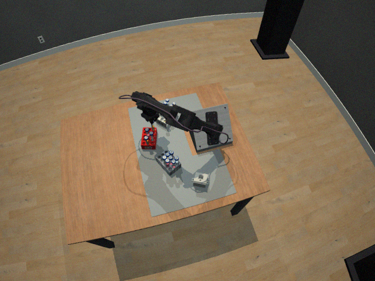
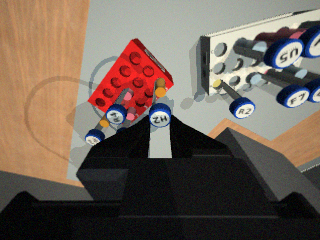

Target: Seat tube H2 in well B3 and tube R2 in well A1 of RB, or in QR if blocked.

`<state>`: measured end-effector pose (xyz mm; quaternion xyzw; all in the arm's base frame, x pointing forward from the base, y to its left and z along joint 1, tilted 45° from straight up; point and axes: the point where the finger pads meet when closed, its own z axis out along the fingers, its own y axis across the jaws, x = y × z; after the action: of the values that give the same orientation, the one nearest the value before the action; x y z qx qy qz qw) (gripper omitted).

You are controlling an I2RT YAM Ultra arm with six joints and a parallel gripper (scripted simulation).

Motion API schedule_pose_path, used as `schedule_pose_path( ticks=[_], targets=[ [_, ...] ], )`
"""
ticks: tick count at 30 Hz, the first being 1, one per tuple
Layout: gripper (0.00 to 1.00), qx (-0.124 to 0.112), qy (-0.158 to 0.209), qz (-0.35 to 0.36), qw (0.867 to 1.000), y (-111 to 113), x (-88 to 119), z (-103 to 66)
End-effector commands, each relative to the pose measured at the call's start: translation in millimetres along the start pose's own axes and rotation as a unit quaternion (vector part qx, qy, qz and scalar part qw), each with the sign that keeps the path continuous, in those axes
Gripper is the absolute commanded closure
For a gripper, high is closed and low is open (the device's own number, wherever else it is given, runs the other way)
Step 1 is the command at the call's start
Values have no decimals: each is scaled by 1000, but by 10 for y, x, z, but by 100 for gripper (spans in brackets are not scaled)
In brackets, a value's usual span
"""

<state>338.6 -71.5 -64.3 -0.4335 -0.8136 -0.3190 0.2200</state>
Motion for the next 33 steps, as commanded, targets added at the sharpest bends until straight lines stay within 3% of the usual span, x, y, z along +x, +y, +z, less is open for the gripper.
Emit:
schedule_pose_path(
  ticks=[1,6,20,33],
  targets=[
    [100,-5,-31,-13,999,78,-94,-154],
    [100,1,-12,-2,1000,6,-6,-18],
    [100,-5,-18,-2,1000,13,-48,-9],
    [100,-1,-10,0,1000,-9,-11,107]
  ],
)
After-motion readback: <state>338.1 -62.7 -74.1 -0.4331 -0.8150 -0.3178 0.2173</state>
